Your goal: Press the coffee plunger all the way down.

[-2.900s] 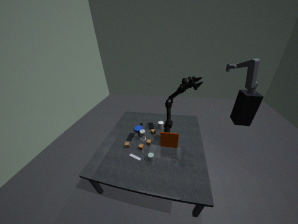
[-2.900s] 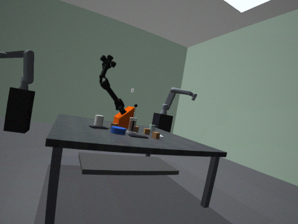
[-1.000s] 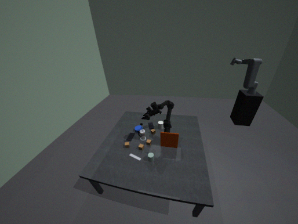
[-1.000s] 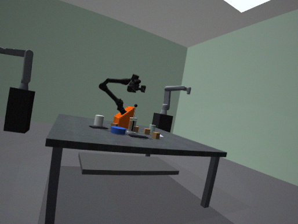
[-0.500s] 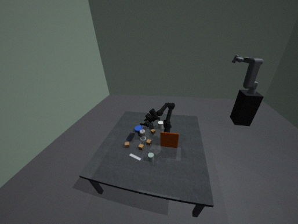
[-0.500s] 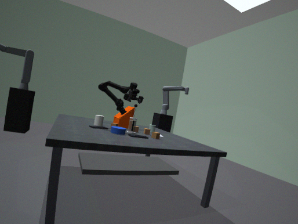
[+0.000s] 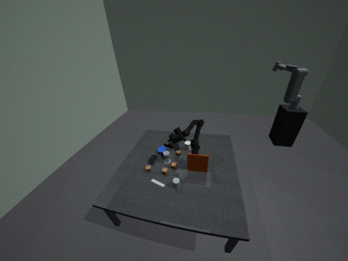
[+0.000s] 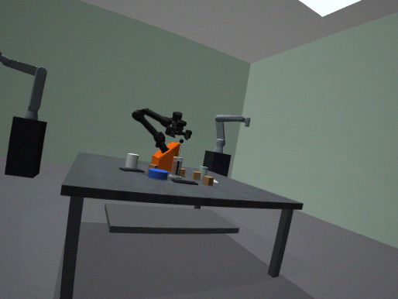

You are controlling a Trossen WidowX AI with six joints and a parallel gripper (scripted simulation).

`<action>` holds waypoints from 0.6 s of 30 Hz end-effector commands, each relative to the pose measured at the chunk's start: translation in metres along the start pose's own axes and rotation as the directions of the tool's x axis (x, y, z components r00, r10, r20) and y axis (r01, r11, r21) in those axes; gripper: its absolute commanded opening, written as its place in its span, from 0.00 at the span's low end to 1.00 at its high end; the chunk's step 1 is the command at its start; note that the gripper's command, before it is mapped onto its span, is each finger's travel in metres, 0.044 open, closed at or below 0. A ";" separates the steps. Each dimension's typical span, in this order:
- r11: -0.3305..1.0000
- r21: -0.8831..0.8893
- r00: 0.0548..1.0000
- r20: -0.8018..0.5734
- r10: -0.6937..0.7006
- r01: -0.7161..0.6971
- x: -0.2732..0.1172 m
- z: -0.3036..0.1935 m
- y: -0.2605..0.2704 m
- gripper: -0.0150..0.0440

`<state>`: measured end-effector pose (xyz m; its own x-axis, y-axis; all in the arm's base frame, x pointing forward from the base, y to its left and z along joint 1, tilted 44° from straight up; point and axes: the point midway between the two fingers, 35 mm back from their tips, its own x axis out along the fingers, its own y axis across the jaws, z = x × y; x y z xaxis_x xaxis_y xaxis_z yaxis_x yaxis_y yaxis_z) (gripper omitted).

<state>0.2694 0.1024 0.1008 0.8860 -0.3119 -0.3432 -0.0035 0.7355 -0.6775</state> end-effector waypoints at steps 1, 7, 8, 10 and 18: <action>1.000 -0.008 1.000 -0.002 0.004 -0.004 0.008 -0.002 0.001 1.00; 1.000 -0.009 1.000 0.001 0.004 -0.004 0.017 -0.002 0.000 1.00; 1.000 -0.009 1.000 0.001 0.003 -0.003 0.019 -0.002 0.000 1.00; 1.000 -0.010 1.000 0.003 0.003 -0.003 0.022 -0.002 0.000 1.00; 1.000 -0.011 1.000 0.005 0.001 -0.001 0.026 -0.002 -0.001 0.82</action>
<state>0.2904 0.0925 0.0921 0.8874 -0.3120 -0.3393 -0.0032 0.7319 -0.6814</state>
